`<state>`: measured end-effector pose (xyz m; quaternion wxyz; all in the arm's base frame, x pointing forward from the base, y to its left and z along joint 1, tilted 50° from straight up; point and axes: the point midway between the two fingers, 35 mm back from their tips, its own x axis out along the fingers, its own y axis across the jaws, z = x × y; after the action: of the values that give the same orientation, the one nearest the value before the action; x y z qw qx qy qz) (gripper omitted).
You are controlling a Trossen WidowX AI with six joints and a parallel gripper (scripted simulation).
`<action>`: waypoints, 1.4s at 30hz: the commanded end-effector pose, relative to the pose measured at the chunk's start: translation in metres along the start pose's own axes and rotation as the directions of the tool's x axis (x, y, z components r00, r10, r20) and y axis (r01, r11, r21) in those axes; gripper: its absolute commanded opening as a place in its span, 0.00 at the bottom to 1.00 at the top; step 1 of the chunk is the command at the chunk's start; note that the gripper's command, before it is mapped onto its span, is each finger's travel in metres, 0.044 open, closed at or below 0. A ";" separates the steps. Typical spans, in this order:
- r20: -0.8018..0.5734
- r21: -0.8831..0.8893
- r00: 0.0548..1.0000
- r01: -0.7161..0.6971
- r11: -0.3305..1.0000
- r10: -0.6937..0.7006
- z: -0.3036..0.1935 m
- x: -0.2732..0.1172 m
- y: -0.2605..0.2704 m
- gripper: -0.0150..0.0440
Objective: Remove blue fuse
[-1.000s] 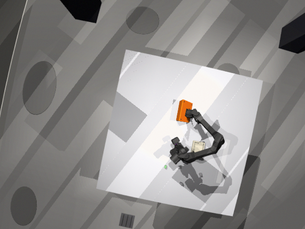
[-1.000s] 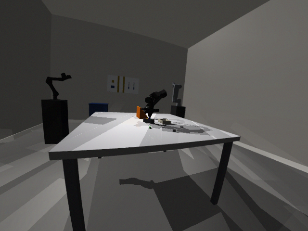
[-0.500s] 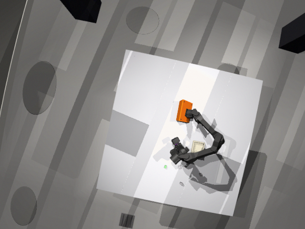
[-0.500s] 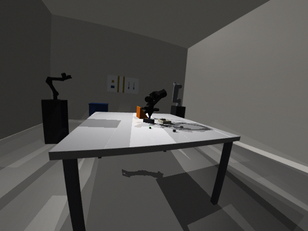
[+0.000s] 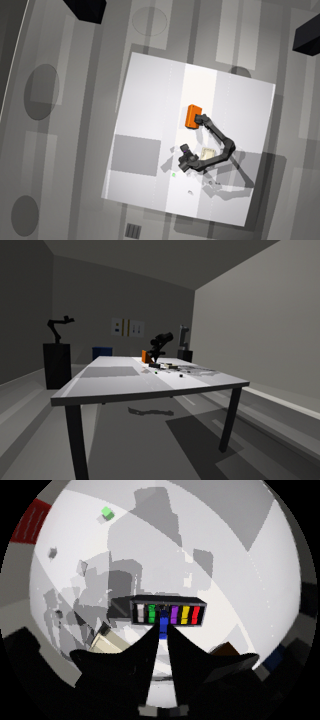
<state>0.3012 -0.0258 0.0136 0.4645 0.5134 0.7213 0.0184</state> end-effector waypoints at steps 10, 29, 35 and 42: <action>0.001 -0.004 1.000 0.004 1.000 -0.004 0.000 -0.017 0.000 0.25; 0.013 0.000 1.000 0.010 1.000 -0.010 -0.055 -0.027 0.064 0.25; 0.010 -0.001 1.000 0.008 1.000 -0.008 -0.091 -0.026 0.092 0.25; -0.003 -0.003 1.000 0.001 1.000 -0.001 -0.137 -0.024 0.117 0.25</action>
<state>0.3001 0.0561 0.1488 0.4687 0.5110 0.7204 0.0167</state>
